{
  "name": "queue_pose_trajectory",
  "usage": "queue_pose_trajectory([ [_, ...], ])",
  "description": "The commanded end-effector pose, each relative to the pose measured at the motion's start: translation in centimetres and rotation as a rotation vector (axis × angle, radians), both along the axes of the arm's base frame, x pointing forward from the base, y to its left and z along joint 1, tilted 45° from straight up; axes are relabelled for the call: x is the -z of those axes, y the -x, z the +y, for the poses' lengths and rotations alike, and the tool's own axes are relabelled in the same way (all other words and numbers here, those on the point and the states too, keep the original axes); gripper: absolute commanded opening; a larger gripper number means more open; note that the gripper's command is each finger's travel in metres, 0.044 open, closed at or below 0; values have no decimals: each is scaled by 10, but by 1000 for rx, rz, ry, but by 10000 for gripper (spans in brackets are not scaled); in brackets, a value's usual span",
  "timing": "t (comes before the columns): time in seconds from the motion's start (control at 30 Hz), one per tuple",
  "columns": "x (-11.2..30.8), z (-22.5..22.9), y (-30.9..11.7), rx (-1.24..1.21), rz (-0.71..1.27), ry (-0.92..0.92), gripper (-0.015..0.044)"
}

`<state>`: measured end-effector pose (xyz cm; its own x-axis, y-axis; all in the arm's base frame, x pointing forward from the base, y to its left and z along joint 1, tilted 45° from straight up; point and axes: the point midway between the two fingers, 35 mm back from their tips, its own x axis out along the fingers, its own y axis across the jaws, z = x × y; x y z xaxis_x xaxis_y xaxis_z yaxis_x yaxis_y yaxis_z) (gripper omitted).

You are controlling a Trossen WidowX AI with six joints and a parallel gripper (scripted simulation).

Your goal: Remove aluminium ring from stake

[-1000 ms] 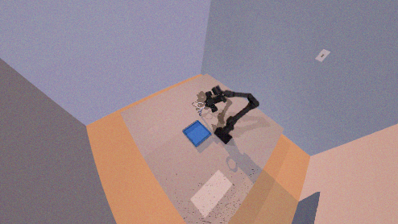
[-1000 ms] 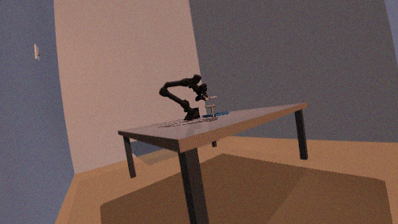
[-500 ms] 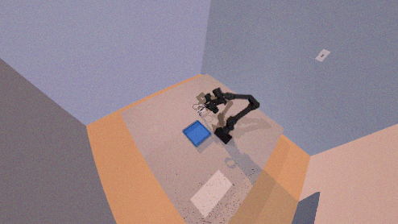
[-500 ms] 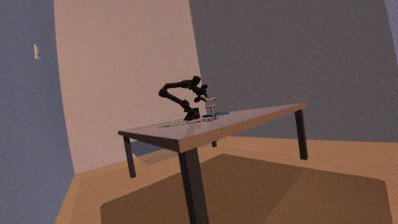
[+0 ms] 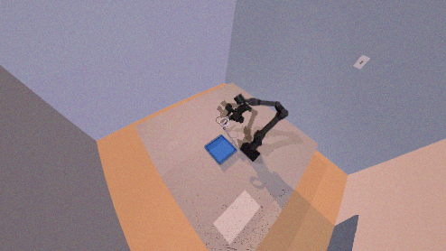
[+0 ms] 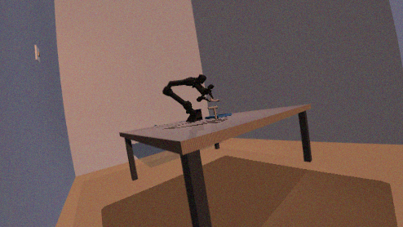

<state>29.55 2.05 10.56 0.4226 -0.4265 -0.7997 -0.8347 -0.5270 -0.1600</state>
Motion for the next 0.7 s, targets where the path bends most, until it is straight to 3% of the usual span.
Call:
queue_pose_trajectory([
  [0.0,0,2,-6,-48,67,1,0],
  [0.67,5,3,-32,-331,421,-40,0],
])
